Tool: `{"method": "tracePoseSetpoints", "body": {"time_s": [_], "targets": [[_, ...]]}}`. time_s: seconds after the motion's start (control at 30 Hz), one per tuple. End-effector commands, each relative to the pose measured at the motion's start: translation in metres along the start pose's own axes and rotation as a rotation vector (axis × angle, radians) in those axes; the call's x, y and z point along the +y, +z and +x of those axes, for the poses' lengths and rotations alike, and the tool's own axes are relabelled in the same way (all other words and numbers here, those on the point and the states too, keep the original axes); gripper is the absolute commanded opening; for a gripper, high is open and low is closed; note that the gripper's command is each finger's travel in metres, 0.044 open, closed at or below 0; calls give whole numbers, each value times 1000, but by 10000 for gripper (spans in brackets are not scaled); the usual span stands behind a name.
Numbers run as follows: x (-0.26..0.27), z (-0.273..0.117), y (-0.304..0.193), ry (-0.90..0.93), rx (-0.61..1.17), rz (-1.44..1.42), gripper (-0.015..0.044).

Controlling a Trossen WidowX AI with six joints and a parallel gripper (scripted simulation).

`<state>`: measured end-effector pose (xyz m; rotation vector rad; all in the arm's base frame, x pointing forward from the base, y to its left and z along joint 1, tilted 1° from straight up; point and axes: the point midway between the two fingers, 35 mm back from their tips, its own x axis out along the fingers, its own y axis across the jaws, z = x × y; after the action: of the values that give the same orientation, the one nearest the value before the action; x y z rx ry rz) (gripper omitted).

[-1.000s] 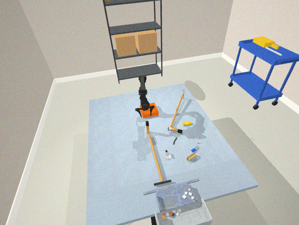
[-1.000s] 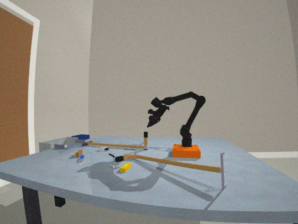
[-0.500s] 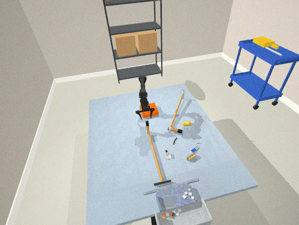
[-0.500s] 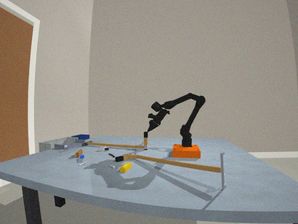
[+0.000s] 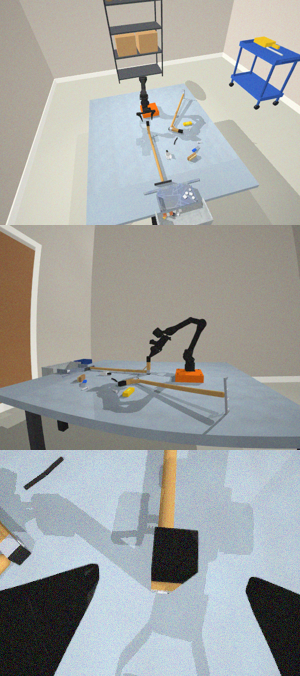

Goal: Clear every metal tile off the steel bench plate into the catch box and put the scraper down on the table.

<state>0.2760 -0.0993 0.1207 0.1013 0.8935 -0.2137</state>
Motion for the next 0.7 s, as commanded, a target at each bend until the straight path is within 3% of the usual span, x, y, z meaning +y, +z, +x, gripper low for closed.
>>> {"method": "tracePoseSetpoints", "body": {"time_s": [0.0,0.67], "targets": [[0,9,-1,0,5,1,440],[0,41,-1,0,3,1,440]]}}
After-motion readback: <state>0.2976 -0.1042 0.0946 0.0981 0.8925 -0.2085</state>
